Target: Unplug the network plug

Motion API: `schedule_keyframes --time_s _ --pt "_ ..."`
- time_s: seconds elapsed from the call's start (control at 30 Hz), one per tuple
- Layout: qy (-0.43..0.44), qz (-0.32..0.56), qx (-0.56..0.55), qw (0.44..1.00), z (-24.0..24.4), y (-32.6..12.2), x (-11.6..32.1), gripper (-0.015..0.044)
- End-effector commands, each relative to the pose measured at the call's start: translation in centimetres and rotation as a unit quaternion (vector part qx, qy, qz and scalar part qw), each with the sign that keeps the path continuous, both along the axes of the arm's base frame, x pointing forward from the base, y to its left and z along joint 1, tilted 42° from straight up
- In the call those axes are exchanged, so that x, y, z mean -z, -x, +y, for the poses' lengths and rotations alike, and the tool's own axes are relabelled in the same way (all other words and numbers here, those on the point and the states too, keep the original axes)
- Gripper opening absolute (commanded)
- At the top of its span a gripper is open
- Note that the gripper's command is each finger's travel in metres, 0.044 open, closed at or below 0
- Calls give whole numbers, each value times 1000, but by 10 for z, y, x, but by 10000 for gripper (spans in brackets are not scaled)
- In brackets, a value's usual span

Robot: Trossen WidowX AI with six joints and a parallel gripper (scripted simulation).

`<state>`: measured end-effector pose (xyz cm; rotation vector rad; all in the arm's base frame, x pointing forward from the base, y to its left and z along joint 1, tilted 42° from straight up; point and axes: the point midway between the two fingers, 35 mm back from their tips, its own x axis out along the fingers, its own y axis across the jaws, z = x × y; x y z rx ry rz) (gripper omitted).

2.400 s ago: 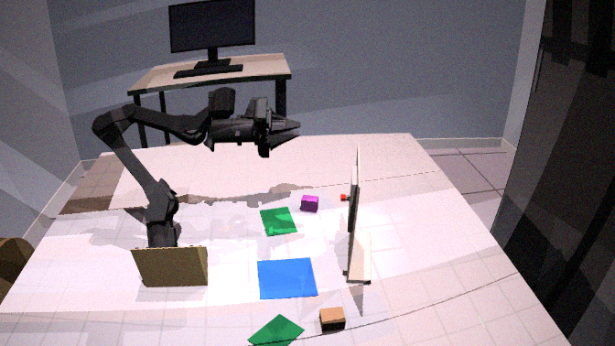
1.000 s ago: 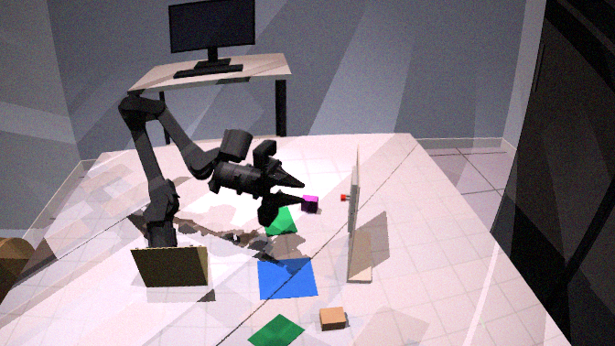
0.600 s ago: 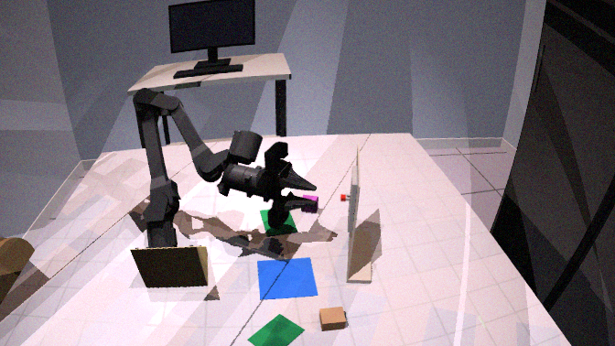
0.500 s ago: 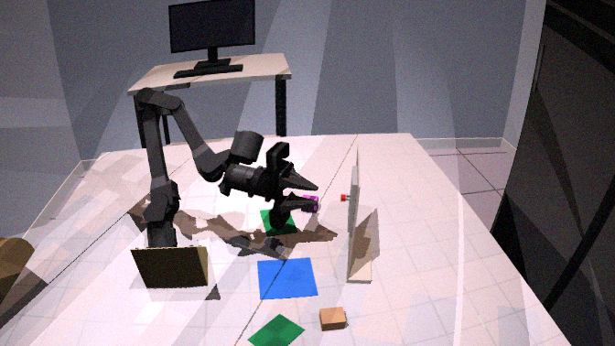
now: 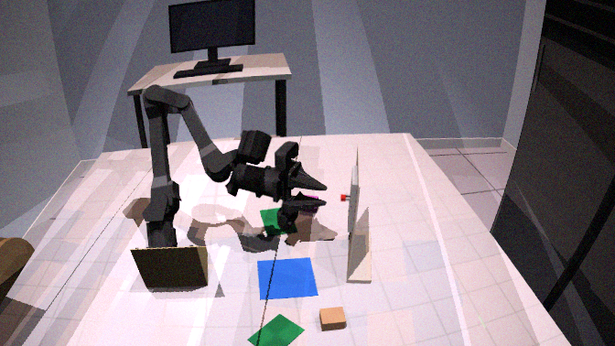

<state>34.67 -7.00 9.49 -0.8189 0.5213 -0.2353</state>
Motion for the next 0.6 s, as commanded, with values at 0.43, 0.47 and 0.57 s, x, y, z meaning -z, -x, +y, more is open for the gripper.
schedule_keyframes --time_s 0.43,0.47,0.57 --pt "1 -3 -1 1000 -4 -21 2 156" --pt "1 -3 -1 1000 -5 -22 3 156" --pt "1 -3 -1 1000 -6 -25 3 156"
